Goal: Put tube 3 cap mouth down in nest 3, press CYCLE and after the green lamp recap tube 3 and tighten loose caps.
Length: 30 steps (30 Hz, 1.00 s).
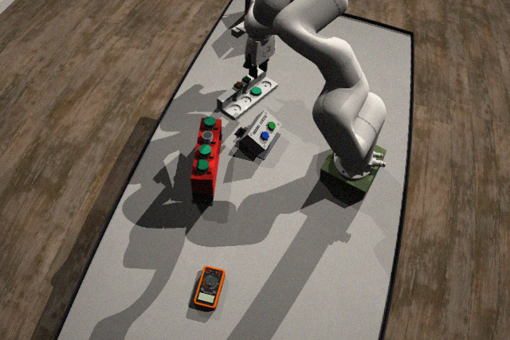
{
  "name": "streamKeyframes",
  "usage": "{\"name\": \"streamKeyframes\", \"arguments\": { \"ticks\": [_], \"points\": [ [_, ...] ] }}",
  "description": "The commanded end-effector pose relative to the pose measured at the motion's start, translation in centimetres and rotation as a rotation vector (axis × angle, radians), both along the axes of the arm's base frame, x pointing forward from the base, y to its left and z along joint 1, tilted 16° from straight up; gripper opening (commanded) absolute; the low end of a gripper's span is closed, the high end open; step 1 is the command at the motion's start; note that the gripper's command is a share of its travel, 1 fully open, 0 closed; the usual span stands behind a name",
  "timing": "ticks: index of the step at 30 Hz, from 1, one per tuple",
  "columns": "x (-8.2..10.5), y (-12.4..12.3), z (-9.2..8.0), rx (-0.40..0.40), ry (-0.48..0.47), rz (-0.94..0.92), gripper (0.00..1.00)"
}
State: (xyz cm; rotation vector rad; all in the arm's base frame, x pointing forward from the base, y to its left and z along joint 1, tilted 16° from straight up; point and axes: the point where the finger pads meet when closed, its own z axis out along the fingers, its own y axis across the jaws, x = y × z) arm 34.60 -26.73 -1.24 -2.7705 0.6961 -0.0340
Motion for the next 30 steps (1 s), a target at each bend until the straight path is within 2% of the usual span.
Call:
{"name": "streamKeyframes", "arguments": {
  "ticks": [1,8,13,14,17,27,29,30],
  "points": [
    [-0.1,-0.7,2.1,-0.004,-0.003,-0.002,0.46],
    [-0.4,-1.6,5.3,-0.004,-0.003,-0.002,0.46],
    [-0.4,-1.6,5.3,-0.004,-0.003,-0.002,0.46],
    [-0.6,-0.8,5.3,0.004,0.019,-0.082,0.00],
    [-1.4,1.6,5.3,0.026,0.080,-0.306,0.00],
    [-2.9,6.4,5.3,0.076,0.212,-0.784,0.00],
    [-2.9,6.4,5.3,0.076,0.212,-0.784,0.00],
    [-3.1,7.2,5.3,0.082,0.240,-0.883,0.00]
  ]
}}
